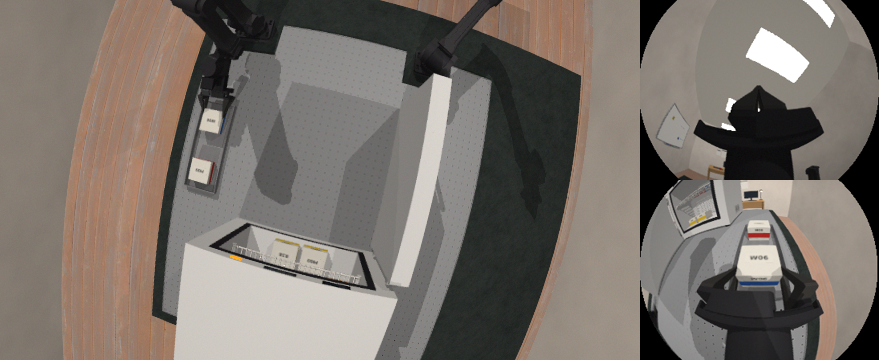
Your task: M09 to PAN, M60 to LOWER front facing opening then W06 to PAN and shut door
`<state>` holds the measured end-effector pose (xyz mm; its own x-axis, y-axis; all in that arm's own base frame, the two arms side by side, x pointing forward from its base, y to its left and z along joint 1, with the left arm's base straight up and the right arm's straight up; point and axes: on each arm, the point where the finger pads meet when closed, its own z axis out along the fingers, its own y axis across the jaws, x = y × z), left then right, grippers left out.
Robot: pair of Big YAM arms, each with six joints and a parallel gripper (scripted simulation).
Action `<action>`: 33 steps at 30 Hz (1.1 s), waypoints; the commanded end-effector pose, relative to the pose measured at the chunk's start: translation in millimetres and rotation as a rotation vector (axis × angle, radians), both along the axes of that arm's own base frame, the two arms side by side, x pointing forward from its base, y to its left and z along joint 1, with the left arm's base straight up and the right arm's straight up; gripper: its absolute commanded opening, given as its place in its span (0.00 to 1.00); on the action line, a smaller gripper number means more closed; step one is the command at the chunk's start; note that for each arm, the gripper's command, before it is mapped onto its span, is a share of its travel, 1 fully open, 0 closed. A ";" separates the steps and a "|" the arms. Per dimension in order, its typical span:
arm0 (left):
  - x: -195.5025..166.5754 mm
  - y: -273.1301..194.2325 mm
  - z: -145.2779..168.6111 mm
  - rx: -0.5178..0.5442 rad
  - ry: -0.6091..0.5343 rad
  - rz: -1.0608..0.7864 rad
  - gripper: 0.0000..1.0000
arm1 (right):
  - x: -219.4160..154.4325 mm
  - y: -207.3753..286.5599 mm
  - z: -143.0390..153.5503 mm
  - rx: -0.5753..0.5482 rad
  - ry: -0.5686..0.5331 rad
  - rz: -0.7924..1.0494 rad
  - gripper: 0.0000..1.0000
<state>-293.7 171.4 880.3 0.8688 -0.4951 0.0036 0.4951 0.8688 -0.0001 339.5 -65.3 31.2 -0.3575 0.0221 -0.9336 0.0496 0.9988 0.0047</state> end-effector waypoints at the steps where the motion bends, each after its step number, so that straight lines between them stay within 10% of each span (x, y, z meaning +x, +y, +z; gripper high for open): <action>1: 14.3 -8.4 4.2 0.017 0.028 -0.011 0.00 | 2.2 3.2 3.9 -0.007 -0.025 0.009 0.77; 14: 14.3 -8.4 4.2 0.017 0.028 -0.011 0.00 | 5.1 2.3 -3.4 -0.009 -0.031 0.009 0.77; 15: 14.3 -8.4 4.2 0.017 0.028 -0.011 0.00 | 5.1 2.3 -3.4 -0.009 -0.031 0.009 1.00; 33: 14.3 -8.4 4.2 0.017 0.028 -0.011 0.00 | 4.1 -0.4 -2.4 -0.009 -0.029 0.003 1.00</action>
